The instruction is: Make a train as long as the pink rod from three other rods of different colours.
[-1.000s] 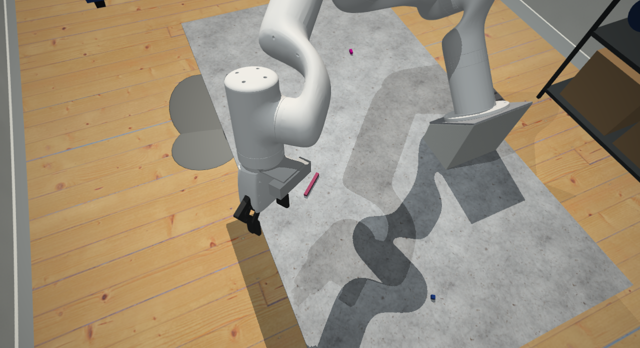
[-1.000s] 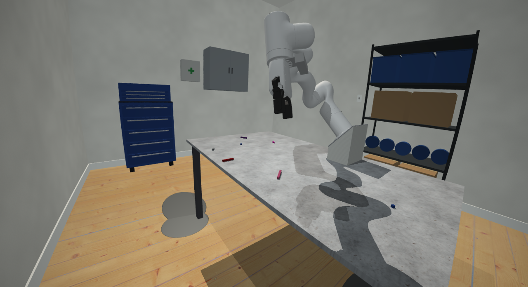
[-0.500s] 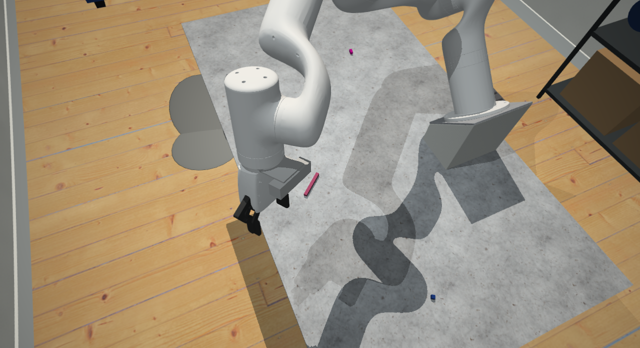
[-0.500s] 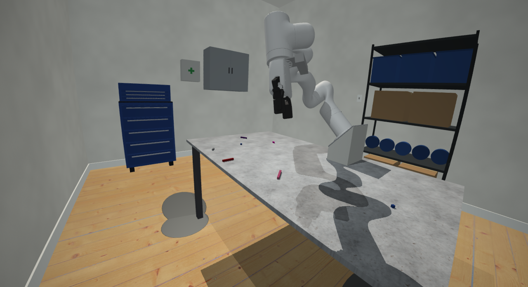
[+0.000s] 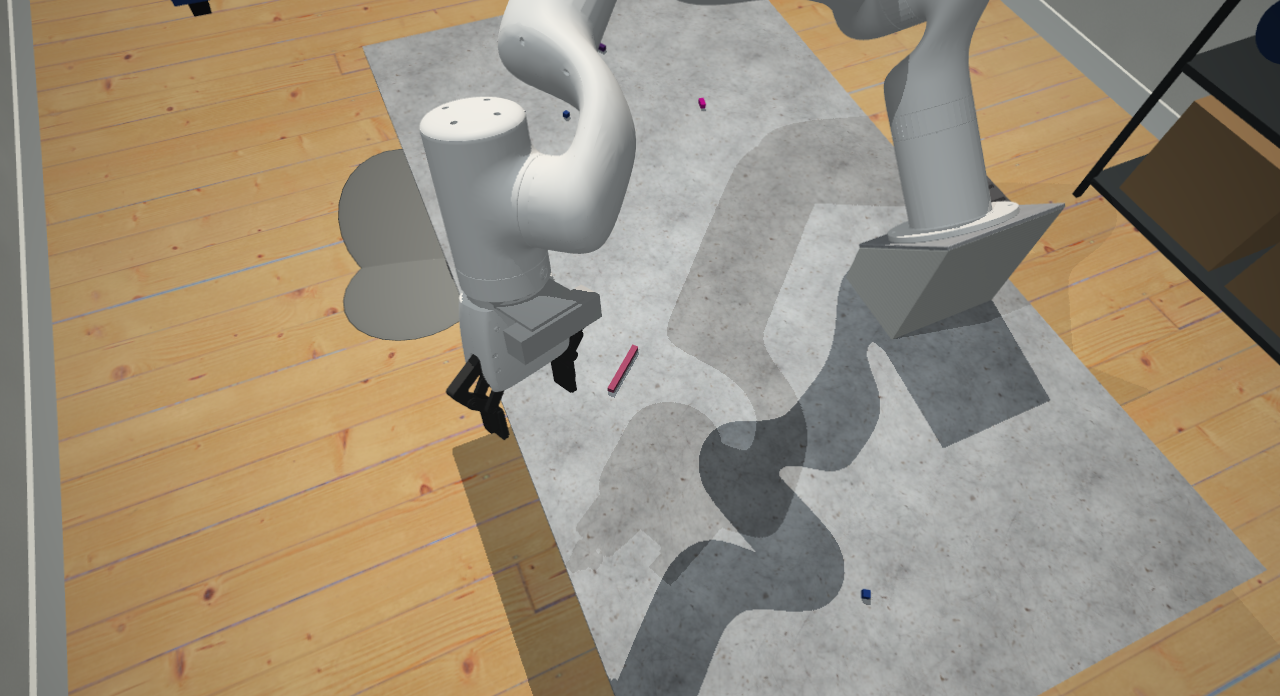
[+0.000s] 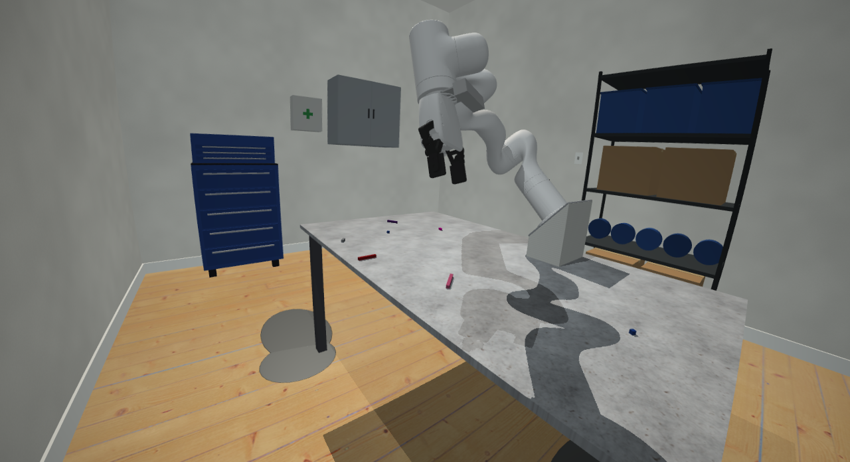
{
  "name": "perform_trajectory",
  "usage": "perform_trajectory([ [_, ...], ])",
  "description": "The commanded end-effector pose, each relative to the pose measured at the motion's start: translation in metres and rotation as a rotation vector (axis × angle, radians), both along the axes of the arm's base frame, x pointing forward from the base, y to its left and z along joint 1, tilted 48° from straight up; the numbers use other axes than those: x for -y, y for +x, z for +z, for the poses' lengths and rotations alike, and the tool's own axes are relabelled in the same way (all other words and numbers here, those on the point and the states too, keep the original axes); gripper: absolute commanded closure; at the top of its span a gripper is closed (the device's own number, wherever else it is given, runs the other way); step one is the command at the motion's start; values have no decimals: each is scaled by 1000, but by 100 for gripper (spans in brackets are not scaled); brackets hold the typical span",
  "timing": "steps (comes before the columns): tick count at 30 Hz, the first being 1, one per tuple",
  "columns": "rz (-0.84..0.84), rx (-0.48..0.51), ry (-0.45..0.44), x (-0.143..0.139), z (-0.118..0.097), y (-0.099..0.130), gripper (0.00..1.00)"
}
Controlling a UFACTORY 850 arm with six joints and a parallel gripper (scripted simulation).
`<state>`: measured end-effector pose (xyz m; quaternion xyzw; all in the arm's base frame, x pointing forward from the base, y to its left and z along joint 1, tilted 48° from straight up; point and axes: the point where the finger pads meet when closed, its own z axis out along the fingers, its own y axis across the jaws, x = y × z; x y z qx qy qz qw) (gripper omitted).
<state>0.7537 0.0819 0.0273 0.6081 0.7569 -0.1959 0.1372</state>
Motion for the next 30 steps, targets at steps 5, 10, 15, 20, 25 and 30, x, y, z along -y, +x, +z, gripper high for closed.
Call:
perform_trajectory([
  [5, -240, 100, 71, 14, 39, -12, 0],
  [10, -387, 148, 107, 22, 61, -22, 0],
  [15, -534, 192, 140, 30, 82, -32, 0],
  [20, -674, 232, 169, 37, 101, -43, 0],
  [25, -816, 270, 196, 44, 120, -55, 0],
  [30, -967, 307, 222, 52, 140, -69, 0],
])
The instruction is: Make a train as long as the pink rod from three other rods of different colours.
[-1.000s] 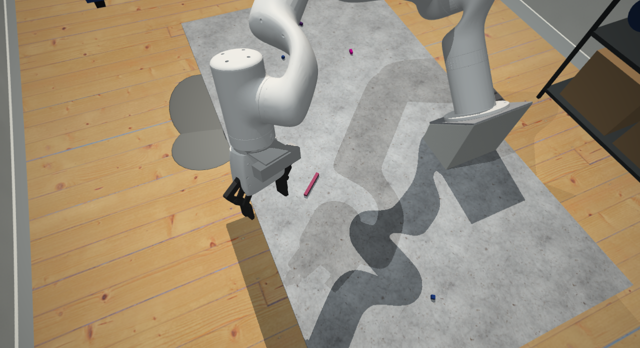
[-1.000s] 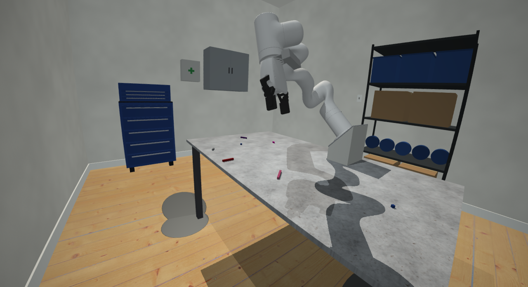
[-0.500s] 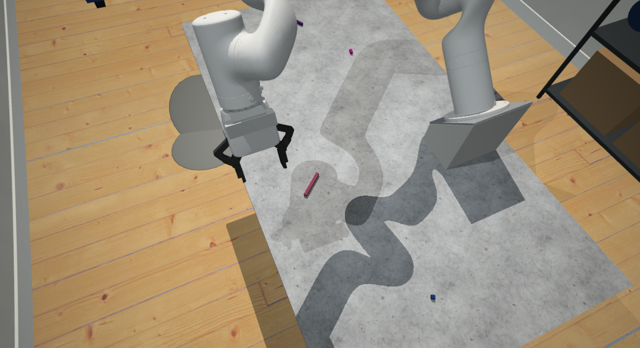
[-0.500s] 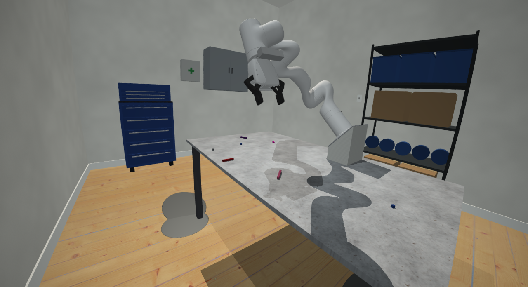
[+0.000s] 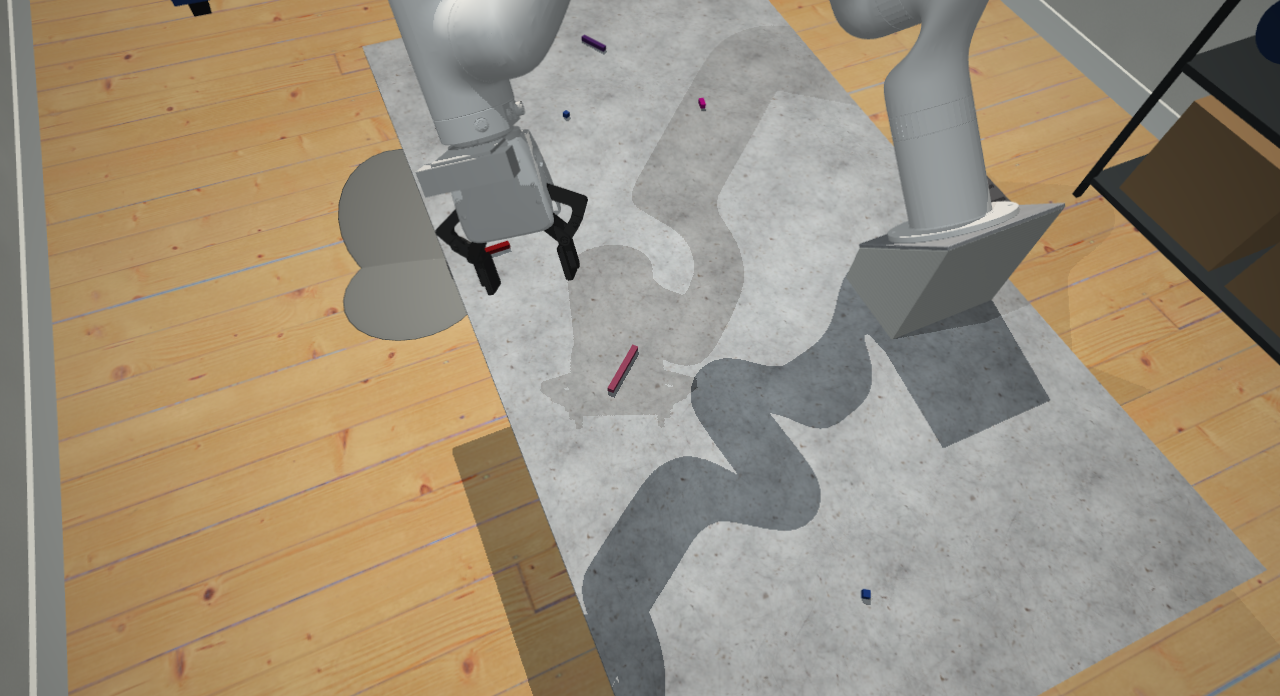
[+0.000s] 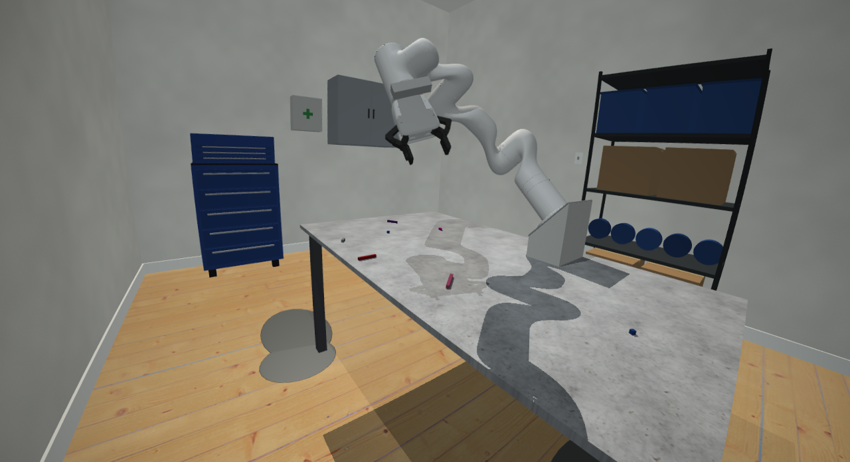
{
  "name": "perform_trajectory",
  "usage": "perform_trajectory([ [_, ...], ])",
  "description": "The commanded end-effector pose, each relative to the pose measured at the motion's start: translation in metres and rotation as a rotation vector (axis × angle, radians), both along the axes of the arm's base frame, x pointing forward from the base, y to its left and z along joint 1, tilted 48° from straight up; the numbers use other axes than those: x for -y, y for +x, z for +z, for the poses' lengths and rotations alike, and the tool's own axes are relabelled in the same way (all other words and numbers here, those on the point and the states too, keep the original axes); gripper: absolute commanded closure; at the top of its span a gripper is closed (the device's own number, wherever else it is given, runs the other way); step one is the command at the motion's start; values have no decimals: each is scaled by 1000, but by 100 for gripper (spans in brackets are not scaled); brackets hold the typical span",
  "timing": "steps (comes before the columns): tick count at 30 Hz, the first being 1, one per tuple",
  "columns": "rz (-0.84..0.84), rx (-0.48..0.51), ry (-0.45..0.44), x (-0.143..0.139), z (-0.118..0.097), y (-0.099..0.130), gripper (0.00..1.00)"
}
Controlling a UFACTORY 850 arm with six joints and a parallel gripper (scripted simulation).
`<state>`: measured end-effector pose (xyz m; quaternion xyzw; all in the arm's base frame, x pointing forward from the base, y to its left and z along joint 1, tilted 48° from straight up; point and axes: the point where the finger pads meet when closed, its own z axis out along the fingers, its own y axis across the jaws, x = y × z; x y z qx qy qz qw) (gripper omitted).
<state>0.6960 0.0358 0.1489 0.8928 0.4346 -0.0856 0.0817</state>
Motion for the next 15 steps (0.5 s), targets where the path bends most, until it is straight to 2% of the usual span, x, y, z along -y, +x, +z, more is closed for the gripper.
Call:
perform_trajectory([
  [1, -155, 54, 31, 7, 22, -15, 0],
  [5, -216, 67, 43, 10, 29, -20, 0],
  [6, -305, 85, 61, 14, 40, -29, 0],
  [15, -564, 131, 109, 24, 69, -57, 0],
])
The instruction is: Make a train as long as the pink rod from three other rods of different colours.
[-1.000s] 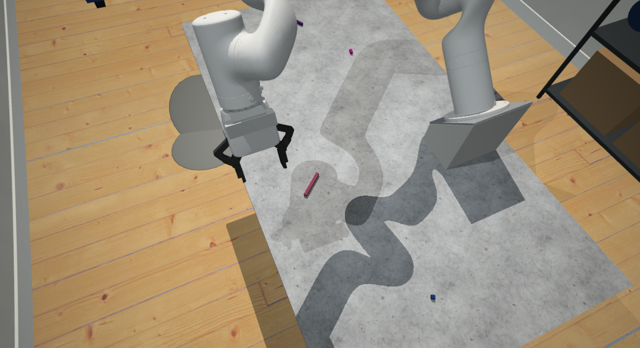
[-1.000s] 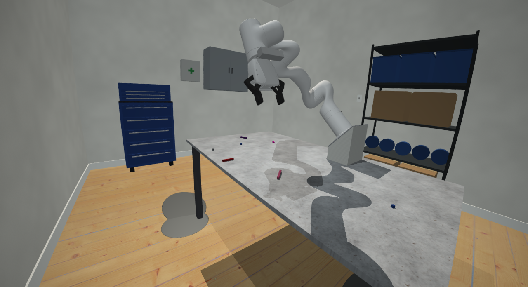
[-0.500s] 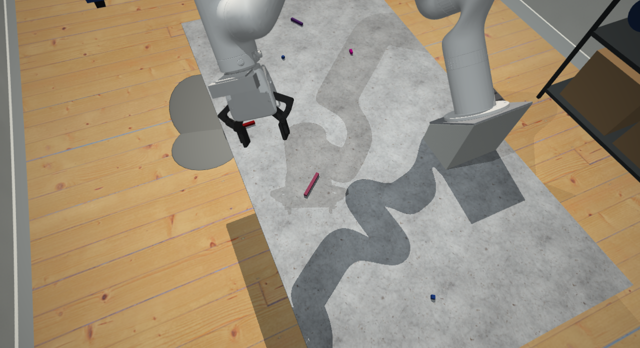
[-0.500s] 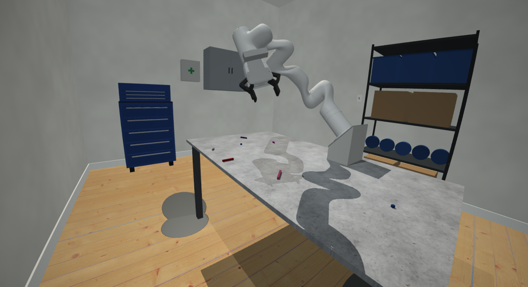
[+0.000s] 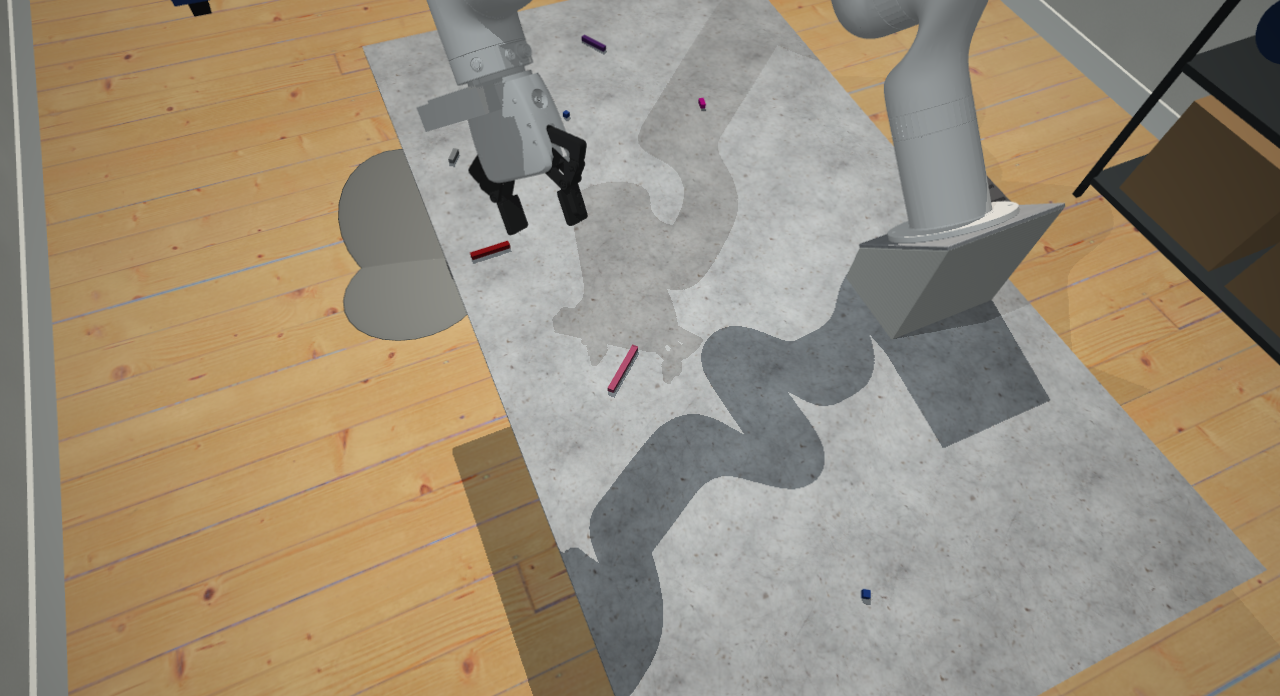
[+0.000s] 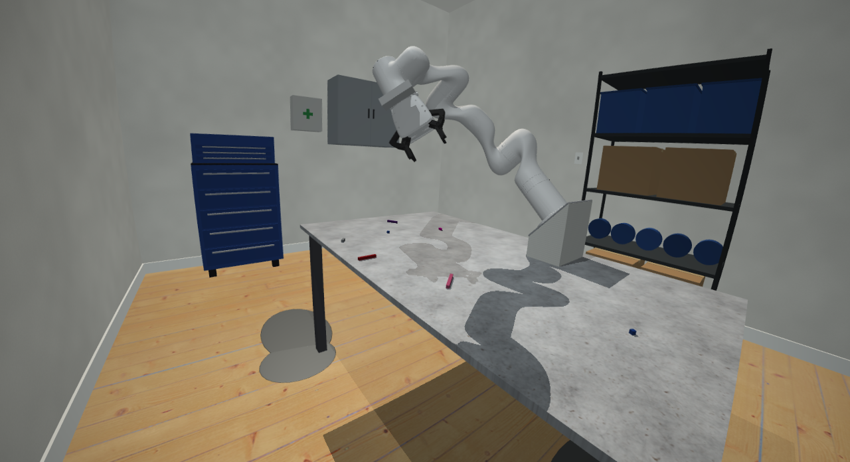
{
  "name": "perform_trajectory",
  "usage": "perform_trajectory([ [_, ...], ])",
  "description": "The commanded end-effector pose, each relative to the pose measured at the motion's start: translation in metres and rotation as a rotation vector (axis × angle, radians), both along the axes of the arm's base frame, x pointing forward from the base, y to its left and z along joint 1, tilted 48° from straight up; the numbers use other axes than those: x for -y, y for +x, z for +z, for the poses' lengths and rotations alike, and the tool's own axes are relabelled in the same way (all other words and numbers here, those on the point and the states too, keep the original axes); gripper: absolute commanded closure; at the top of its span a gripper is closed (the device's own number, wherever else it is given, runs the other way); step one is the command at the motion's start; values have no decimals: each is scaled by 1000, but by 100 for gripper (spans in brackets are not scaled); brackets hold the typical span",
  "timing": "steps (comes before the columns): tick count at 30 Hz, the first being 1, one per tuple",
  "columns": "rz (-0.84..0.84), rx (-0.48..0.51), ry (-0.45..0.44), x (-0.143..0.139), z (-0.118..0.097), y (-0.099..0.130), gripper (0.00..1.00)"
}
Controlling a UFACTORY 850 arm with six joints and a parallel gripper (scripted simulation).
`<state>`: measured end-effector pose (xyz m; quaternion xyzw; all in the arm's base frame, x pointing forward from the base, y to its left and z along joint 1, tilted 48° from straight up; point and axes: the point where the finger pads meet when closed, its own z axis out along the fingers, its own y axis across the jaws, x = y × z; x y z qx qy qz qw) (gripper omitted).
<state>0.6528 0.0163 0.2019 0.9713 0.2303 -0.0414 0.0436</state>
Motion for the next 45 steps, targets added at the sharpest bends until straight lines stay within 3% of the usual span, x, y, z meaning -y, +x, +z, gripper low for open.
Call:
perform_trajectory([
  [1, -159, 42, 28, 6, 19, -17, 0],
  [12, -466, 86, 86, 20, 49, -53, 0],
  [13, -475, 108, 73, 47, 54, -55, 0],
  [22, -496, 162, 34, 115, 66, -67, 0],
  [24, -496, 162, 34, 115, 66, -67, 0],
  [25, -503, 180, 19, 138, 71, -73, 0],
  [39, -532, 254, -59, 243, 92, -113, 0],
  [41, -532, 254, -59, 243, 92, -113, 0],
  [42, -538, 268, -78, 264, 97, -124, 0],
  [45, -542, 279, -94, 281, 101, -134, 0],
])
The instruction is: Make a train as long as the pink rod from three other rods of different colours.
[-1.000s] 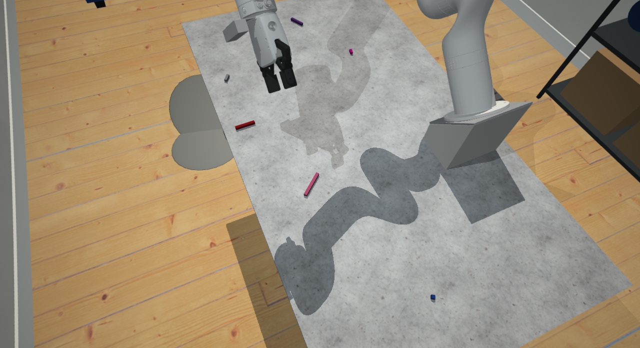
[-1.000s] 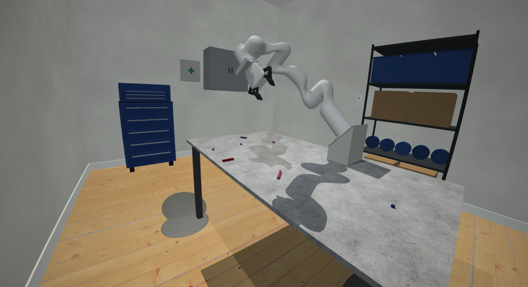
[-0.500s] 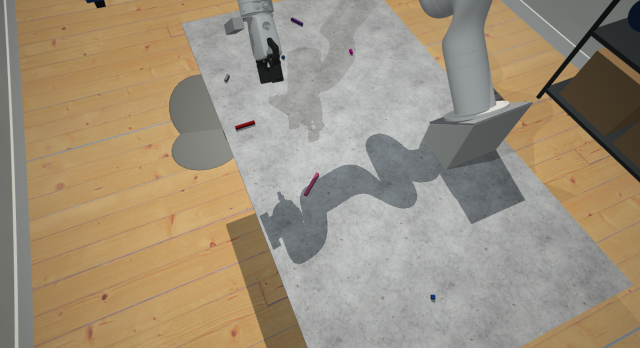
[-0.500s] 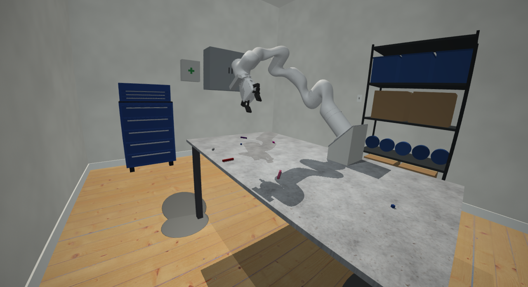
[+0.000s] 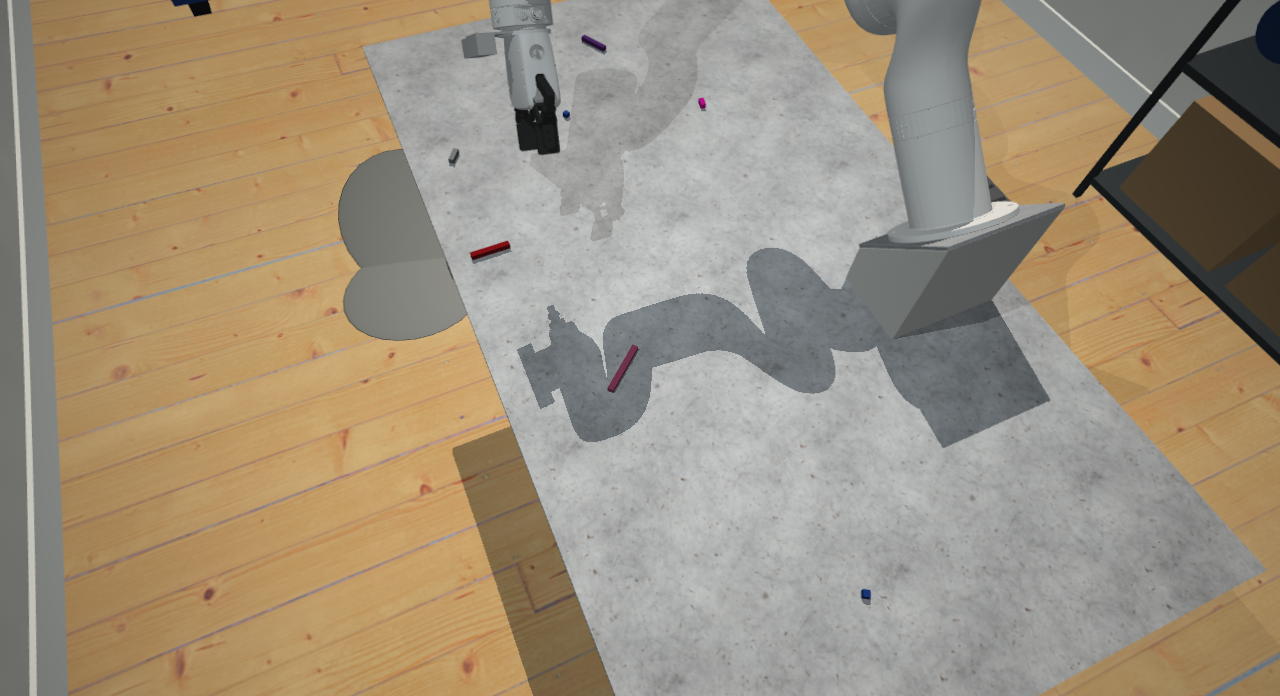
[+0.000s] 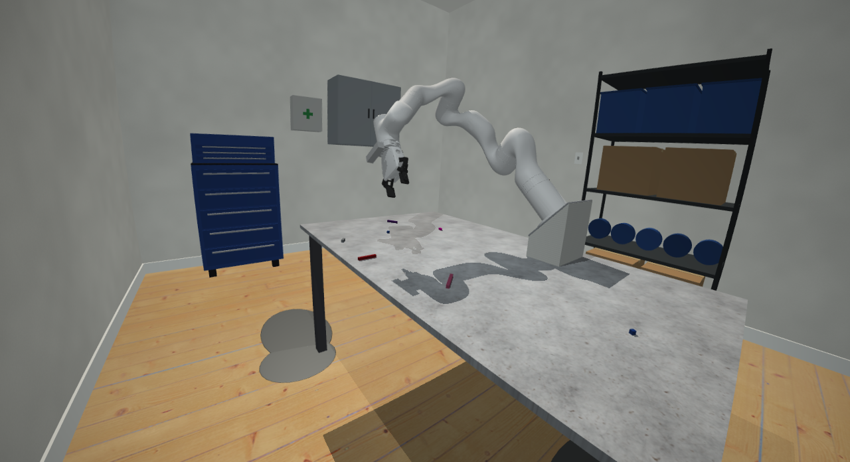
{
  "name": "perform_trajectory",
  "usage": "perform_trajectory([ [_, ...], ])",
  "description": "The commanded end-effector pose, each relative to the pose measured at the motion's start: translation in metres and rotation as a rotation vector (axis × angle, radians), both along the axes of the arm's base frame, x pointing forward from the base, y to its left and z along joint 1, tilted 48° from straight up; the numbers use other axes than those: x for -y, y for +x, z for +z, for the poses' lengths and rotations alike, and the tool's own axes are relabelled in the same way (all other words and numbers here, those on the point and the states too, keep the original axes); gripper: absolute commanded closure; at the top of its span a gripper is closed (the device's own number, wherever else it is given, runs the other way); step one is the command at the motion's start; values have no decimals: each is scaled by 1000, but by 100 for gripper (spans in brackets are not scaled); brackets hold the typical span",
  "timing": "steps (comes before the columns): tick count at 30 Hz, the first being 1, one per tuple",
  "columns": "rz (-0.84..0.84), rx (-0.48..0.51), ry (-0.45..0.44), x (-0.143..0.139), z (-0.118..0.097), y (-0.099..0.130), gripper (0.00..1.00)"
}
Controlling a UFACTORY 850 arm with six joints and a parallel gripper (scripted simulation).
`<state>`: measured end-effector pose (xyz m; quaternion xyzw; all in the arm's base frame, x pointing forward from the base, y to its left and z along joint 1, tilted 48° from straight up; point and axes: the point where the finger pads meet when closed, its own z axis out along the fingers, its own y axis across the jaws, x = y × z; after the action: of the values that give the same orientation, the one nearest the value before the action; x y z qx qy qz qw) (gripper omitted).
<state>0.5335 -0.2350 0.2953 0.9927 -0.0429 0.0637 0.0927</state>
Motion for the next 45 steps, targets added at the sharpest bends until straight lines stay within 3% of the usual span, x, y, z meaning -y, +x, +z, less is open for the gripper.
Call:
perform_trajectory([
  [1, -13, 19, -37, 37, 9, -19, 0],
  [11, -39, 39, -112, 104, 26, -68, 0],
  [13, -39, 39, -112, 104, 26, -68, 0],
  [14, -46, 43, -135, 122, 30, -85, 0],
  [28, -77, 47, -243, 194, 52, -169, 0],
  [30, -77, 47, -243, 194, 52, -169, 0],
  [31, -84, 45, -267, 207, 56, -189, 0],
  [45, -109, 19, -376, 253, 76, -290, 0],
])
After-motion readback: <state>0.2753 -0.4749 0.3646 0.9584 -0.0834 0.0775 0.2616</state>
